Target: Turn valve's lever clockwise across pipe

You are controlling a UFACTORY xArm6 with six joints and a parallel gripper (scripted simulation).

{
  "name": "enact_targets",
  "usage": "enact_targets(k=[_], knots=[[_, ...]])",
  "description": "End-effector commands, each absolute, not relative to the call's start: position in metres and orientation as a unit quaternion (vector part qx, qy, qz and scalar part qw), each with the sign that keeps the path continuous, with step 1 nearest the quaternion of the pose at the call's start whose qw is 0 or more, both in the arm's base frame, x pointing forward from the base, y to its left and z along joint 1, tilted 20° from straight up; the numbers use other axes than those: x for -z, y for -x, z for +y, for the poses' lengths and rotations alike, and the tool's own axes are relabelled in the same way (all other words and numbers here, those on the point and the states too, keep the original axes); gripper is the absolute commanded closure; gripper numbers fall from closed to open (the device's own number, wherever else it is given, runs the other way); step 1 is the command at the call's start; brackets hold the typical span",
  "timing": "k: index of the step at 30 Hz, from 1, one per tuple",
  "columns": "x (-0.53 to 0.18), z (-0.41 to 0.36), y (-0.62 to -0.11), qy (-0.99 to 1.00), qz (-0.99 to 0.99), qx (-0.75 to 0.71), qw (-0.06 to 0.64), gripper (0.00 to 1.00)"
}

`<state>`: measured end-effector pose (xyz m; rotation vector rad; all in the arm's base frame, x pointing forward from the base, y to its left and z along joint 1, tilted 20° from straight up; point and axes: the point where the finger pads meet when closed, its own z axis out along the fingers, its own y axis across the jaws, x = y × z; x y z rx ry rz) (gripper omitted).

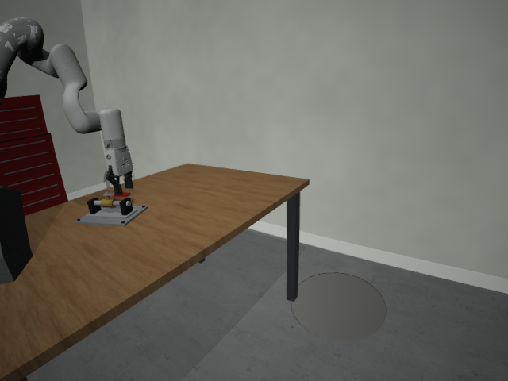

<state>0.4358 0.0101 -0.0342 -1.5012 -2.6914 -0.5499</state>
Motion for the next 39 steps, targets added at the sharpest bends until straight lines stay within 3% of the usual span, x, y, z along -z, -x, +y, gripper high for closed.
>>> enact_targets(k=[1, 39], knots=[[0.033, 0.01, -0.437, 0.48, -0.86, 0.176, 0.004, 0.32], [0.048, 0.015, -0.44, 0.48, -0.86, 0.176, 0.004, 0.32]])
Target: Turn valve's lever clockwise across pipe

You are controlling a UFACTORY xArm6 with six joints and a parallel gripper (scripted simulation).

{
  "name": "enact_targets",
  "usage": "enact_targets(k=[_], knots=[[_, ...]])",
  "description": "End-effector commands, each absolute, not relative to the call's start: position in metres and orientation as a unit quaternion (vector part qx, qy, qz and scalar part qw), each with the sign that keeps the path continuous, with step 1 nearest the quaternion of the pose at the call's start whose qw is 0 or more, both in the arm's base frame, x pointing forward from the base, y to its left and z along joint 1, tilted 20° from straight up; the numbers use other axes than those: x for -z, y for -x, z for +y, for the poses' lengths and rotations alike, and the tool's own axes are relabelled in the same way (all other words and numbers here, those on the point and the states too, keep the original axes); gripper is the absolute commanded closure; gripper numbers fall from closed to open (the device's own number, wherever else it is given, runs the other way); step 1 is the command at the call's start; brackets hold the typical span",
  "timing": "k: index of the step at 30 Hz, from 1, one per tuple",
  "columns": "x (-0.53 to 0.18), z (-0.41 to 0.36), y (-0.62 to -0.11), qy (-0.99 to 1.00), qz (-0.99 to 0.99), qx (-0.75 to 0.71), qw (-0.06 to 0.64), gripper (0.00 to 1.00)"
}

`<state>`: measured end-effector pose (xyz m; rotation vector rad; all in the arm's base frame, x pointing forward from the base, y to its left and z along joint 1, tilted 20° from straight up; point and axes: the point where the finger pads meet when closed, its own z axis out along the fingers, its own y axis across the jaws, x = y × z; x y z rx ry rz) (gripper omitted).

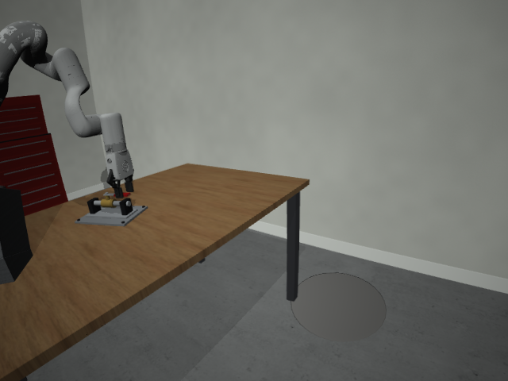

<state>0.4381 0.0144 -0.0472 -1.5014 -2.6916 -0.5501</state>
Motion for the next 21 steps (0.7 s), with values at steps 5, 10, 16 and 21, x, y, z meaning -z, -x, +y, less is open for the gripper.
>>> enact_targets(k=[5, 10, 16, 21], knots=[[0.0502, 0.0153, -0.44, 0.48, -0.86, 0.176, 0.004, 0.32], [0.0529, 0.0162, -0.4404, 0.48, -0.86, 0.176, 0.004, 0.32], [0.0552, 0.0169, -0.4408, 0.48, -0.86, 0.176, 0.004, 0.32], [0.0558, 0.0172, -0.4409, 0.48, -0.86, 0.176, 0.004, 0.32]])
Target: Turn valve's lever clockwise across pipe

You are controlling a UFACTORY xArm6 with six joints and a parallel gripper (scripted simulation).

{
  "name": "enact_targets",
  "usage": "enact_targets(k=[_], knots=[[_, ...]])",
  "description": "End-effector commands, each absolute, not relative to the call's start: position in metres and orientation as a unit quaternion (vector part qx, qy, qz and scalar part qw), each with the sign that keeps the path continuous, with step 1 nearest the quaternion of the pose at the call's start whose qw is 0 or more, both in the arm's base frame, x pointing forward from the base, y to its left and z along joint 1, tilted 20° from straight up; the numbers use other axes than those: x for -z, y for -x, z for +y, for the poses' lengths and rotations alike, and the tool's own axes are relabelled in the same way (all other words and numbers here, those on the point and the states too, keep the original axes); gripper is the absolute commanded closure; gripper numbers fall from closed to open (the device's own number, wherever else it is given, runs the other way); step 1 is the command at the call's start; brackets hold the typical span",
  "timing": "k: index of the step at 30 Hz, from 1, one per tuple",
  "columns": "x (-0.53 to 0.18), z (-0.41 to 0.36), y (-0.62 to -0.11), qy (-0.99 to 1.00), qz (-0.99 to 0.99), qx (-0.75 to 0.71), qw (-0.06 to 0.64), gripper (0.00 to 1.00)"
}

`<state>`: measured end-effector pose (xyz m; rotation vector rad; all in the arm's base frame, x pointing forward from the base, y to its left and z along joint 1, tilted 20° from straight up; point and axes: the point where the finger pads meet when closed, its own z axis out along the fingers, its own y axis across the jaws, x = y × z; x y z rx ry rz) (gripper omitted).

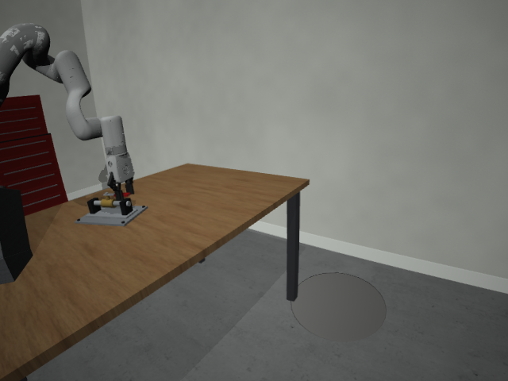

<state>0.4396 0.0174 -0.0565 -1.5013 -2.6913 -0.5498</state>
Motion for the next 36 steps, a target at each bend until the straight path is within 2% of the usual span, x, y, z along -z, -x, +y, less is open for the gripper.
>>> enact_targets(k=[1, 19, 20, 36], knots=[[0.056, 0.0172, -0.4409, 0.48, -0.86, 0.176, 0.004, 0.32], [0.0563, 0.0173, -0.441, 0.48, -0.86, 0.176, 0.004, 0.32], [0.0563, 0.0173, -0.441, 0.48, -0.86, 0.176, 0.004, 1.0], [0.0563, 0.0173, -0.441, 0.48, -0.86, 0.176, 0.004, 1.0]])
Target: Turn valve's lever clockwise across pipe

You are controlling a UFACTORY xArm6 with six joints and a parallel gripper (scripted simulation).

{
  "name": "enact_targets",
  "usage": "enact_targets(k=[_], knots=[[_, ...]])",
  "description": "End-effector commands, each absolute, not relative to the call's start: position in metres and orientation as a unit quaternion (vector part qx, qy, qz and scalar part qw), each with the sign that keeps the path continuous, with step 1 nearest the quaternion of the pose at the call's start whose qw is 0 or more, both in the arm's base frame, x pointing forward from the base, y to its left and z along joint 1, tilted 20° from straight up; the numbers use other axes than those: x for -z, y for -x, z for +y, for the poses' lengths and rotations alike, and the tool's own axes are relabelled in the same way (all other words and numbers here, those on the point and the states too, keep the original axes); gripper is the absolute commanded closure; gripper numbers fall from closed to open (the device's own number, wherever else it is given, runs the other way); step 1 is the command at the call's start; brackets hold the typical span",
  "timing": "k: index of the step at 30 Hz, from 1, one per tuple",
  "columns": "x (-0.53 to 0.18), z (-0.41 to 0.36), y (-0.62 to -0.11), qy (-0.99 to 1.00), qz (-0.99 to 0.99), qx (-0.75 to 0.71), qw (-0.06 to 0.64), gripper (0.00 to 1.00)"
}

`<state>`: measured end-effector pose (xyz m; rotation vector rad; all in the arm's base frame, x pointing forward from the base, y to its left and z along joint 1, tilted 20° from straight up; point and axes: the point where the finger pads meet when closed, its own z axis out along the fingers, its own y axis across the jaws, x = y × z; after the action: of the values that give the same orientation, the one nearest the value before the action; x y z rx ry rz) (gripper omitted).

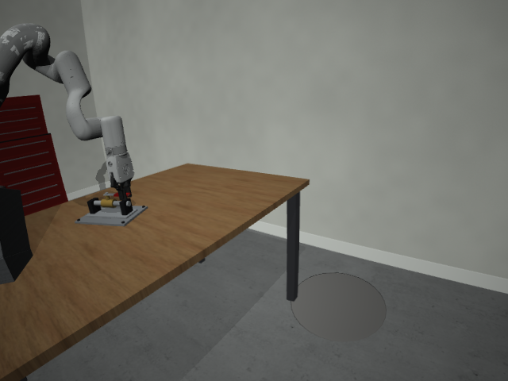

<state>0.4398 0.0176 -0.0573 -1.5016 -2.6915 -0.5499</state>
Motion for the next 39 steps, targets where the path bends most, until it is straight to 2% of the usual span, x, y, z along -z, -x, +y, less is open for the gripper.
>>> enact_targets(k=[1, 39], knots=[[0.0563, 0.0173, -0.441, 0.48, -0.86, 0.176, 0.004, 1.0], [0.058, 0.0147, -0.436, 0.508, -0.843, 0.176, 0.01, 1.0]])
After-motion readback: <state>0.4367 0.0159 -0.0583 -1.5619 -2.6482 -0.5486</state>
